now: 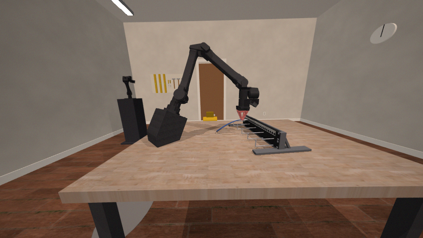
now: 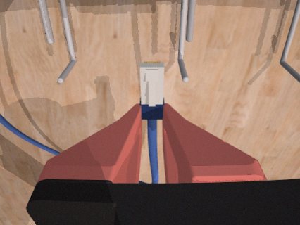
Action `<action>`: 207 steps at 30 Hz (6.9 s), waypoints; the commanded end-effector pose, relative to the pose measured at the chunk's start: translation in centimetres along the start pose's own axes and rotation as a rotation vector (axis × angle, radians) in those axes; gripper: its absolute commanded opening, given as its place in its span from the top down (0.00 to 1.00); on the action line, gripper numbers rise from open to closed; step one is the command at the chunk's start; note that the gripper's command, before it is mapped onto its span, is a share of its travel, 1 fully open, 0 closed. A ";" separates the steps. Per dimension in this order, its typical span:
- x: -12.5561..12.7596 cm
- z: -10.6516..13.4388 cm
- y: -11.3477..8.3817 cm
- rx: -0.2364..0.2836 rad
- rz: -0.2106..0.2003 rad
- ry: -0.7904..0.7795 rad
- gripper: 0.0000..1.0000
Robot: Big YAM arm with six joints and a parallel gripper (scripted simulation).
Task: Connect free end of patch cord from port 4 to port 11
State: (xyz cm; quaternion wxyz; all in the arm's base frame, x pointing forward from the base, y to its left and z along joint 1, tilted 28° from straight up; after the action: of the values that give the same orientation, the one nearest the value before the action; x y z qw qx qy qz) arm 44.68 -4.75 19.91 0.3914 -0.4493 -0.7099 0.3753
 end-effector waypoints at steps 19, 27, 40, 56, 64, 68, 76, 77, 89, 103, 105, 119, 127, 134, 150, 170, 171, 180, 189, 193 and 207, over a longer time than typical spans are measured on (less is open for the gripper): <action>0.6 -1.7 -0.4 -0.027 0.007 -0.031 1.00; 0.3 -2.6 0.0 -0.035 0.010 -0.029 1.00; -0.1 -4.5 1.6 -0.039 0.010 -0.025 1.00; -0.2 -5.0 2.6 -0.030 0.007 -0.021 1.00; -0.2 -4.5 2.9 -0.018 0.003 -0.017 1.00; -0.2 -4.4 3.0 -0.015 0.002 -0.014 1.00; -0.2 -4.4 3.1 -0.014 0.001 -0.013 1.00; -0.2 -4.4 3.1 -0.014 0.001 -0.013 1.00; -0.3 -5.0 2.8 -0.023 0.004 -0.016 1.00; -0.6 -6.8 2.6 -0.020 0.003 -0.014 1.00; -0.7 -7.0 2.6 -0.020 0.003 -0.014 1.00; -0.8 -7.4 2.7 -0.019 0.003 -0.014 1.00; -0.8 -7.6 2.6 -0.022 0.004 -0.015 1.00; -0.8 -7.6 2.6 -0.020 0.003 -0.015 1.00; -0.8 -7.4 2.9 -0.012 0.000 -0.012 1.00; -0.8 -7.4 2.9 -0.007 -0.001 -0.010 1.00; -0.8 -7.4 2.9 -0.009 -0.001 -0.011 1.00; -0.8 -7.7 2.7 -0.015 0.001 -0.013 1.00; -0.8 -7.9 2.6 -0.018 0.002 -0.015 1.00; -0.8 -7.8 2.7 -0.015 0.001 -0.014 1.00; -0.8 -8.0 2.6 -0.020 0.003 -0.015 1.00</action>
State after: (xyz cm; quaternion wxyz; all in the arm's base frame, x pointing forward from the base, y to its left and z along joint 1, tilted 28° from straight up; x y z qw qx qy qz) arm 51.47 -4.03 19.47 0.3916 -0.4486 -0.7100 0.3758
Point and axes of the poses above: the point where the finger pads meet when closed, its own y axis out along the fingers, its own x axis across the jaws, z = x × y, the point moved 9 cm from there along -y, back along the fingers, and after that the axes turned 13 degrees about -y, right-handed, at the moved point
